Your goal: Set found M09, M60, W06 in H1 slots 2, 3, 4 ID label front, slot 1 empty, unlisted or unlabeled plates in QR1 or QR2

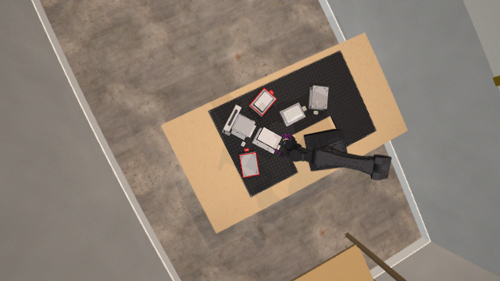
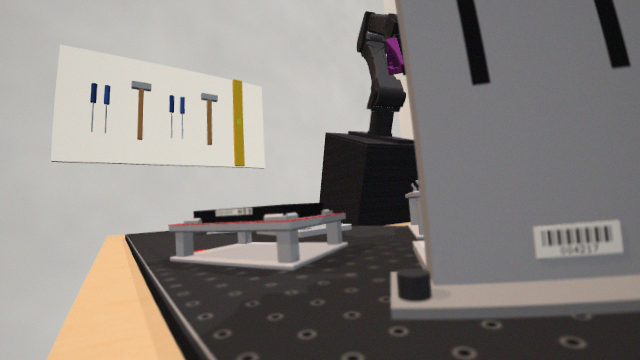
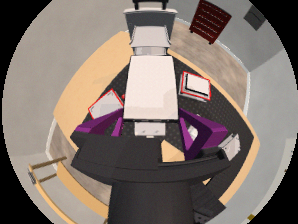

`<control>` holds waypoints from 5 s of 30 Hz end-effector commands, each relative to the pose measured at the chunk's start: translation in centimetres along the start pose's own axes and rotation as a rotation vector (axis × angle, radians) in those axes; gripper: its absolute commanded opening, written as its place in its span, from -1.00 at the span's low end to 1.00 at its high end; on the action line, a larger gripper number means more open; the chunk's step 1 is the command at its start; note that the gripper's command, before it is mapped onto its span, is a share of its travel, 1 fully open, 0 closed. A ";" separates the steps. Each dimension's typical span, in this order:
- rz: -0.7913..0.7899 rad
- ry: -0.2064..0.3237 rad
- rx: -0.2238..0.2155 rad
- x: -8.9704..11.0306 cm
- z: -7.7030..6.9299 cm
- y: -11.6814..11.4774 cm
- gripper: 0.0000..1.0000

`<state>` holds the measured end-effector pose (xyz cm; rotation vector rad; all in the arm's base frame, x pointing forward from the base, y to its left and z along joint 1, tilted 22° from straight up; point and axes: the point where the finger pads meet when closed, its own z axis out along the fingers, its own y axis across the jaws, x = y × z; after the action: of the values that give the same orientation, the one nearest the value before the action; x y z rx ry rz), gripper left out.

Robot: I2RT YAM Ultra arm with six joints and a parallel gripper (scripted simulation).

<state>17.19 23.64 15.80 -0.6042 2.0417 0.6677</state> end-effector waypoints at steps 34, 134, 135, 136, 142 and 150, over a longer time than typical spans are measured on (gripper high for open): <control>0.004 -0.030 -0.009 -3.4 1.8 0.2 0.72; 0.003 -0.032 -0.009 -7.0 7.1 0.3 0.72; 0.003 -0.032 -0.009 -7.0 7.2 0.3 0.72; 0.003 -0.032 -0.009 -7.1 7.2 0.3 0.72; 0.003 -0.032 -0.009 -7.0 7.3 0.3 0.72; 0.003 -0.032 -0.009 -7.0 7.3 0.3 0.72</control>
<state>24.71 29.73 17.96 -0.5973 2.0233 0.6799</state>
